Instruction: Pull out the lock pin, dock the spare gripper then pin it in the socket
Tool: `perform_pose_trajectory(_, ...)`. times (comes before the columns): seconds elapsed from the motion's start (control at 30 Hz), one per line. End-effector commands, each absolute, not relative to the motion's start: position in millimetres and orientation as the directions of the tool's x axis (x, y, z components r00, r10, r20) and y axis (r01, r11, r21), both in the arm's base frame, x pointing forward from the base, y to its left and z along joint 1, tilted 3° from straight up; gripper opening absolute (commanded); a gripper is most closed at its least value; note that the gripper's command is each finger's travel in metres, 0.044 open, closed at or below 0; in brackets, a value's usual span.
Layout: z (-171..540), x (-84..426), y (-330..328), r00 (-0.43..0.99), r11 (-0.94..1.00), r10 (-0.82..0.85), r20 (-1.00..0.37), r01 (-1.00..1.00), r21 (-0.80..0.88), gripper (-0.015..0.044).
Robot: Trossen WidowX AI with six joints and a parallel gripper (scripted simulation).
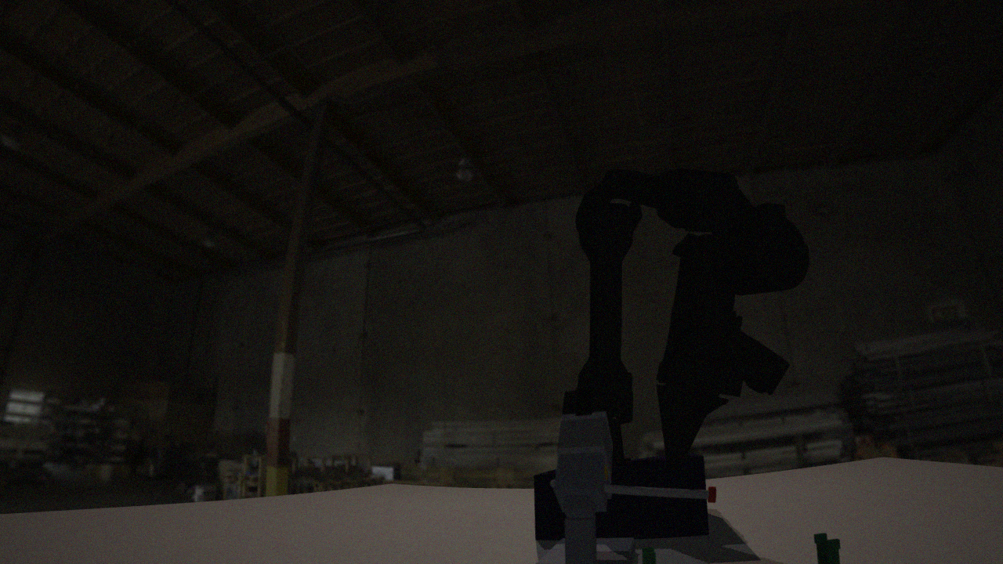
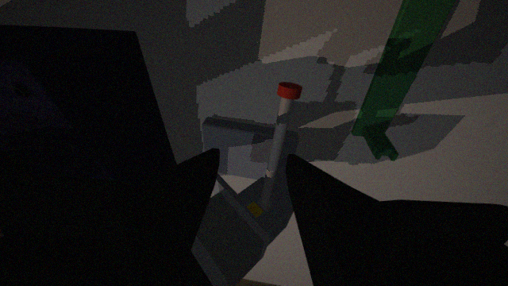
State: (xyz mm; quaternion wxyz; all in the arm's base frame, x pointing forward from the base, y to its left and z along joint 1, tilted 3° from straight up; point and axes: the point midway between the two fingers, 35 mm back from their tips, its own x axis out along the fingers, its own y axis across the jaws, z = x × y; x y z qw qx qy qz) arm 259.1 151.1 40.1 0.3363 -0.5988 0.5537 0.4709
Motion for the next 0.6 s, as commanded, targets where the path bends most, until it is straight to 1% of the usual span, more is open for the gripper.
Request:
perform_pose_trajectory(0.0,48,258,158,-0.057,-0.160,-0.344,-0.937,-0.980,0.118,0.0200)
perform_pose_trajectory(0.5,70,254,175,-0.054,-0.167,-0.356,-0.933,-0.979,0.120,0.0200)
perform_pose_trajectory(0.57,64,255,170,-0.052,-0.169,-0.358,-0.932,-0.978,0.120,0.0253)
